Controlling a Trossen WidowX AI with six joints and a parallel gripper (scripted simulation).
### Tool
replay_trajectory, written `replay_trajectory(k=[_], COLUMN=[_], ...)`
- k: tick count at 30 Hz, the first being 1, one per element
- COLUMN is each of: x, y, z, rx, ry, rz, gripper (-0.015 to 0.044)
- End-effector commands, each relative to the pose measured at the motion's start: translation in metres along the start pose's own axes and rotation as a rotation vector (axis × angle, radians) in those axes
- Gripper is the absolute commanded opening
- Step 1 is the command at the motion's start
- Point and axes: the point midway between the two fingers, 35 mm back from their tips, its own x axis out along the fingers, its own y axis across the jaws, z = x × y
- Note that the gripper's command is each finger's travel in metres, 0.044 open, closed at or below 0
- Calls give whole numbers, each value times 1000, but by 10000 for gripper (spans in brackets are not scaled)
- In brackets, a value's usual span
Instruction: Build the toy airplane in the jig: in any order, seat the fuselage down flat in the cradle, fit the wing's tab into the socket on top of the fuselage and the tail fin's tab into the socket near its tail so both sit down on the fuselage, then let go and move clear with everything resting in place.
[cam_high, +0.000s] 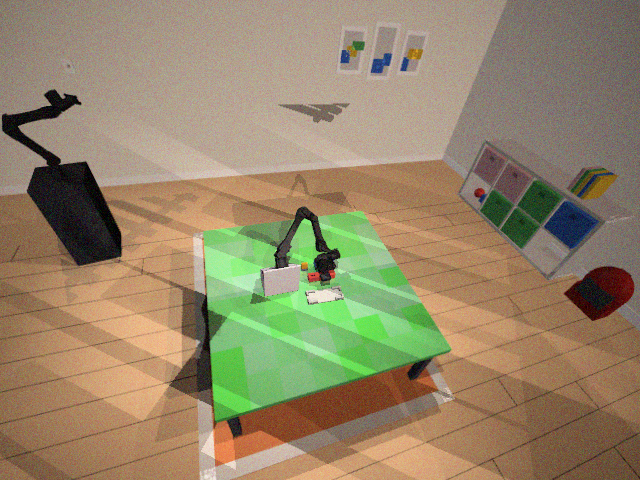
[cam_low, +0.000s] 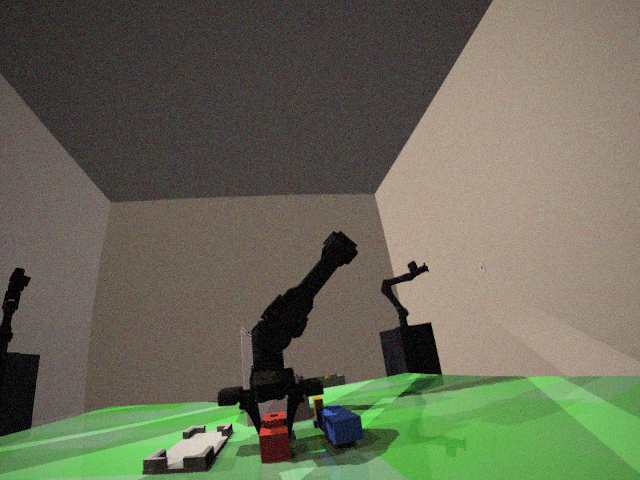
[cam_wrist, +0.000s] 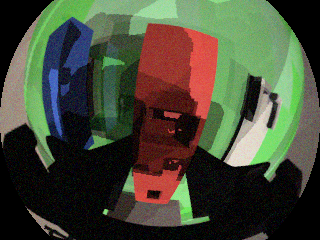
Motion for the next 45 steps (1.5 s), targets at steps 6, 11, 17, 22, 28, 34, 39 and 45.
replay_trajectory(k=[6, 11, 17, 22, 28, 34, 39, 45], x=[-1, -15, -32, -47, -66, -84, -100, -119], y=[0, -2, -4, -4, -5, -5, -4, -2], z=[0, 4, 7, 8, 9, 9, 7, 4], rx=[5, 4, 4, 4, 4, 4, 4, 3], ry=[0, -2, -3, -3, -3, -3, -2, -2], rz=[0, -6, -11, -15, -16, -16, -14, -10], gripper=[72, 0, 0, 0, 0, 0, 0, 0])
